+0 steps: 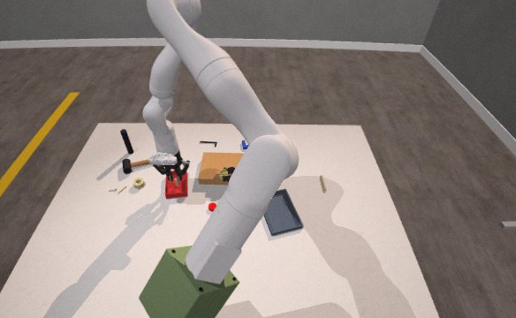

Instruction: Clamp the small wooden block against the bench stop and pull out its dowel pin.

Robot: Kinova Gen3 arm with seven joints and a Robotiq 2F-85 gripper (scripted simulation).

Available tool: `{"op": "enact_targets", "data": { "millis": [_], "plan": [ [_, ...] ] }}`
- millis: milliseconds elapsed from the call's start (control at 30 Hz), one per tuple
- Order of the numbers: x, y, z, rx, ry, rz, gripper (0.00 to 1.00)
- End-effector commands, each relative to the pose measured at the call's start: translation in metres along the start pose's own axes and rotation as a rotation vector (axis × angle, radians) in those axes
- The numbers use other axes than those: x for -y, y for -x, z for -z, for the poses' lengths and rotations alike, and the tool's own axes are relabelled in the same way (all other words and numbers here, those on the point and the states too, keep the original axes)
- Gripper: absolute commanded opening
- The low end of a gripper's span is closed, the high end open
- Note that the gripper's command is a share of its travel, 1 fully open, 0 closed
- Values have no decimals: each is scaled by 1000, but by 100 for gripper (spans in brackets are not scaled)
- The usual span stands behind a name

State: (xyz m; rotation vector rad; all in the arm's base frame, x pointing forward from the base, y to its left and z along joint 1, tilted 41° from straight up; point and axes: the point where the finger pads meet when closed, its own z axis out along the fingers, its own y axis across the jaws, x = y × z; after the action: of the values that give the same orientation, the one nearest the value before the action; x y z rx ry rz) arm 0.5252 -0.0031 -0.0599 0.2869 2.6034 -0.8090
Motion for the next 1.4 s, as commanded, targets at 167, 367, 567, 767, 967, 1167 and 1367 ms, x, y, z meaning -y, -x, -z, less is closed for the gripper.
{"op": "enact_targets", "data": {
  "millis": [167, 367, 567, 767, 967, 1167, 1367],
  "plan": [
    [0, 0, 17, -1, 0, -9, 34],
    [0, 0, 38, -1, 0, -9, 34],
    [0, 0, 60, -1, 0, -9, 34],
    [0, 0, 75, -1, 0, -9, 34],
    [0, 0, 93, -2, 0, -9, 34],
    [0, -1, 106, -2, 0, -9, 34],
    [0, -1, 111, -2, 0, -9, 34]
  ]
}}
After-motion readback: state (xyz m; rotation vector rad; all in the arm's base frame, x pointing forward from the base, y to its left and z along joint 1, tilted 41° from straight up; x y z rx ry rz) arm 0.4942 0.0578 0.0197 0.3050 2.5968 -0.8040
